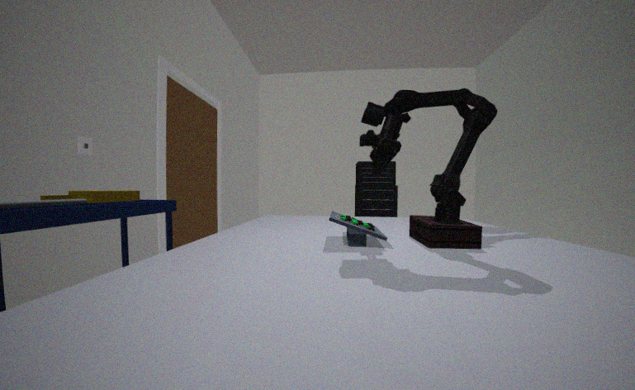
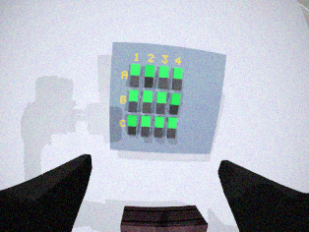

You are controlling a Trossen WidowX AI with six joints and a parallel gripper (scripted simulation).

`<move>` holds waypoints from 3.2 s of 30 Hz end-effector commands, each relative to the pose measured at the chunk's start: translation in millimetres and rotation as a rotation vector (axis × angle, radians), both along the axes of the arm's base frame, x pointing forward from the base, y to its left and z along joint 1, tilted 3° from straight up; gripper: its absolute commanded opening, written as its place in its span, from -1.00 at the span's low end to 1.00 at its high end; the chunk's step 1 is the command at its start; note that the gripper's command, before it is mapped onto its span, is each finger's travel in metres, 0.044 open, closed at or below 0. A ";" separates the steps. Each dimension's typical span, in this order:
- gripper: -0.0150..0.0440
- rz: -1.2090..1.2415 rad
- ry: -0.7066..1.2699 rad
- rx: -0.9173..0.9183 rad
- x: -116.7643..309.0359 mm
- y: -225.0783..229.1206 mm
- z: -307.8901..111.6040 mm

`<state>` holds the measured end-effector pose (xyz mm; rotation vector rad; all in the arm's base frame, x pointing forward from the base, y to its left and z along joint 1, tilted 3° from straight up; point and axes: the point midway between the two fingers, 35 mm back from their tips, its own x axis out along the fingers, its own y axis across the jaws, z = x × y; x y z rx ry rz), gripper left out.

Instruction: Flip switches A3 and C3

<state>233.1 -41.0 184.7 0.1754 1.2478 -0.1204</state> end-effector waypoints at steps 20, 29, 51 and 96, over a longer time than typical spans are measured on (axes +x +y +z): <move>-0.49 0.000 -0.030 -0.025 71.4 -23.0 -118.4; -0.49 0.000 -0.030 -0.025 74.7 -23.1 -128.6; -0.49 0.000 -0.030 -0.025 79.0 -23.3 -141.2; -0.49 0.000 -0.031 -0.025 80.1 -23.3 -144.4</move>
